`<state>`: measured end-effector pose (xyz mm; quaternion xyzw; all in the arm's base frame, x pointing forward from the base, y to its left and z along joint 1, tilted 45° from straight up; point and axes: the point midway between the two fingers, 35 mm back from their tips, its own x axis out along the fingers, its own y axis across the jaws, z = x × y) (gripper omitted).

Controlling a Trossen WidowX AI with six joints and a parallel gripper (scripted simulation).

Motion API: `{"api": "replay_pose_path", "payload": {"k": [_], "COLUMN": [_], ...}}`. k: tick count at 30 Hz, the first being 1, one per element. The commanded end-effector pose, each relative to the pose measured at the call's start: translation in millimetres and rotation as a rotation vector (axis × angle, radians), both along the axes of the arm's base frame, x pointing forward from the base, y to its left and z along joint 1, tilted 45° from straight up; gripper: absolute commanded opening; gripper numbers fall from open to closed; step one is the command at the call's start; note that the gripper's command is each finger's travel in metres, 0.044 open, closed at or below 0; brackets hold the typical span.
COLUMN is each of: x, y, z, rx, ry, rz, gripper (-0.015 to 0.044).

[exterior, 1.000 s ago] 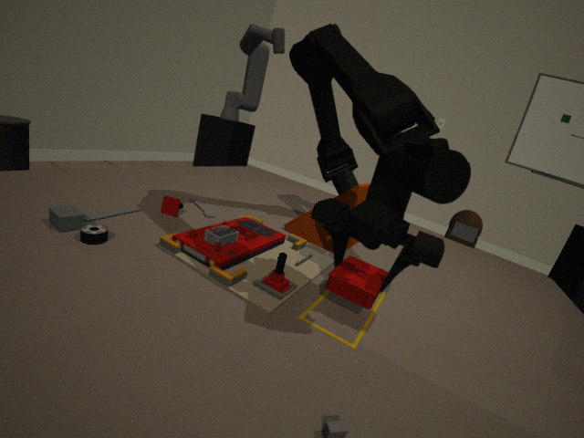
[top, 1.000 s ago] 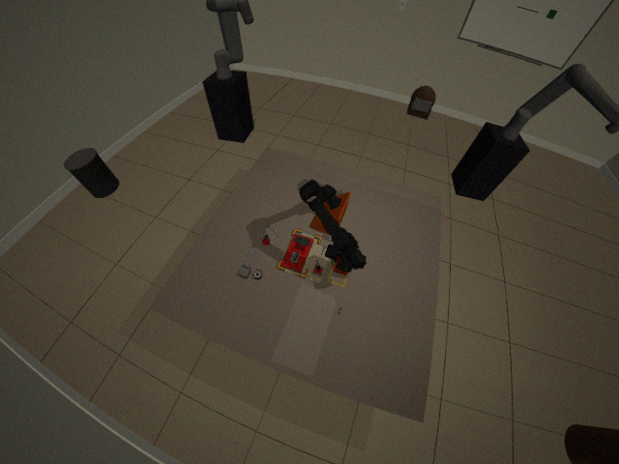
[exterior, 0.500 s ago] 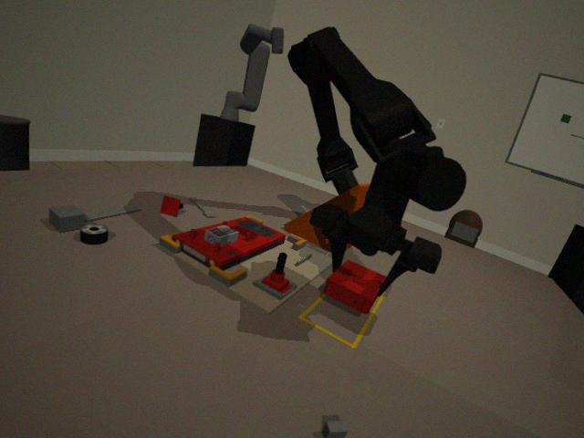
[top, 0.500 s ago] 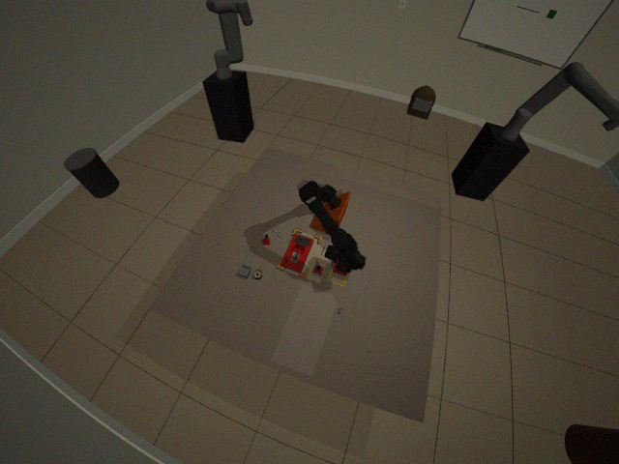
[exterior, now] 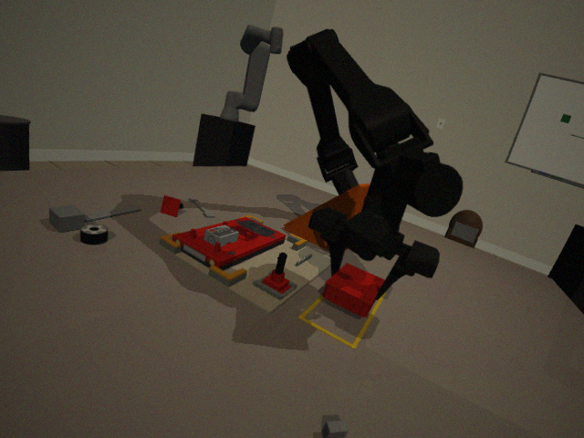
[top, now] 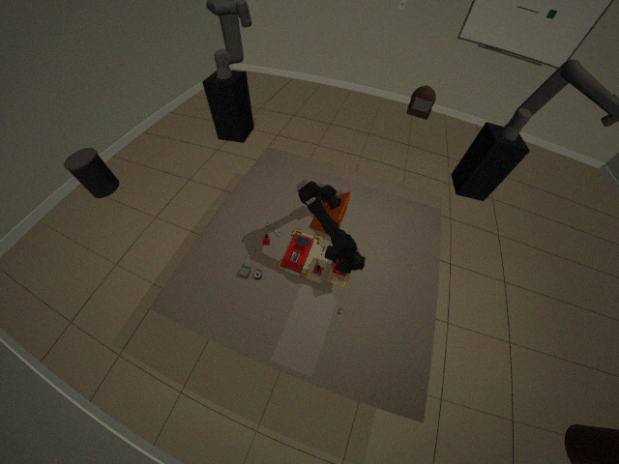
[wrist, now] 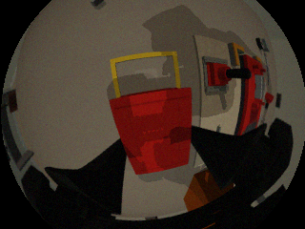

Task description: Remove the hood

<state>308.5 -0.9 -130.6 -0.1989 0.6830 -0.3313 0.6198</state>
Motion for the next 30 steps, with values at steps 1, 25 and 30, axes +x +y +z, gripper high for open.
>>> {"api": "replay_pose_path", "payload": {"k": [1, 25, 30], "x": [0, -2, -3], "y": [-2, -10, -12], "z": [-1, -10, -11], "rx": [-0.002, -0.002, -0.002], "ry": [0.002, 0.002, 0.002], "rz": [0.004, 0.004, 0.004], "gripper": [0.0, 0.0, 0.0]}}
